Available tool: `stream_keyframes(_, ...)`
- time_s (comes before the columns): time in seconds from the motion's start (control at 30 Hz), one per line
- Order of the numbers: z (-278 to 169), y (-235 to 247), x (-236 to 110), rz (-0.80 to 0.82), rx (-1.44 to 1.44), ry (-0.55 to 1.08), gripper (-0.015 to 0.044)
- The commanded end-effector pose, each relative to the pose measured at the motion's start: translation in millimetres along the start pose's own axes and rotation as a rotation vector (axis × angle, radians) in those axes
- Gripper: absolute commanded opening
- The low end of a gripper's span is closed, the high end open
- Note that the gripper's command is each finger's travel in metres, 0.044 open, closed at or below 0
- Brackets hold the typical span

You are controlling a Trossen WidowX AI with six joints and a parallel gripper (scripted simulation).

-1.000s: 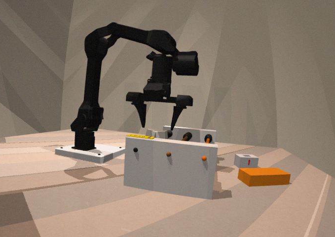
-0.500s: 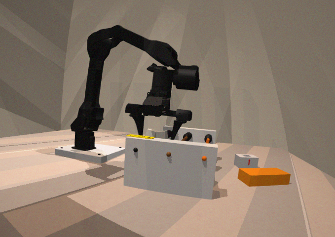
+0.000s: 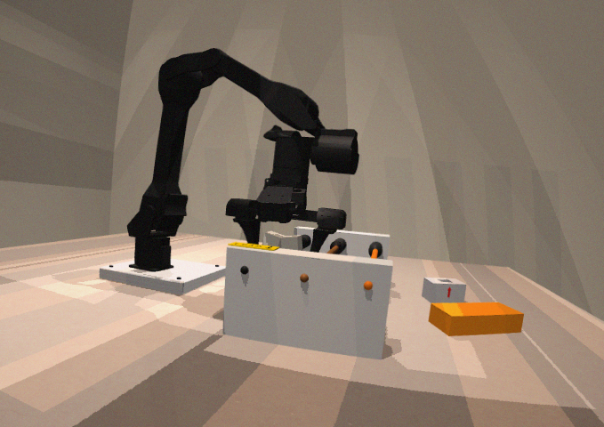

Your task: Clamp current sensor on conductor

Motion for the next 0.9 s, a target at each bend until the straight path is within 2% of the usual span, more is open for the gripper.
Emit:
stream_keyframes(0.0,0.2,-0.7,8.1,-0.005,0.007,-0.002,0.0440)
stream_keyframes(0.17,0.2,-1.1,13.7,-0.005,0.007,-0.002,0.0440)
stream_keyframes(0.87,0.0,-0.5,9.2,-0.001,0.000,0.000,0.0300)
Point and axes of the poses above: the point midway between the two fingers, 35 mm back from their tips, its own x axis out along the fingers, its own y axis across the jaws, z = x × y, the point moved 3 cm from there along -x, back along the fingers, and after that the axes turned 8 degrees about x, right-handed, at the moved point
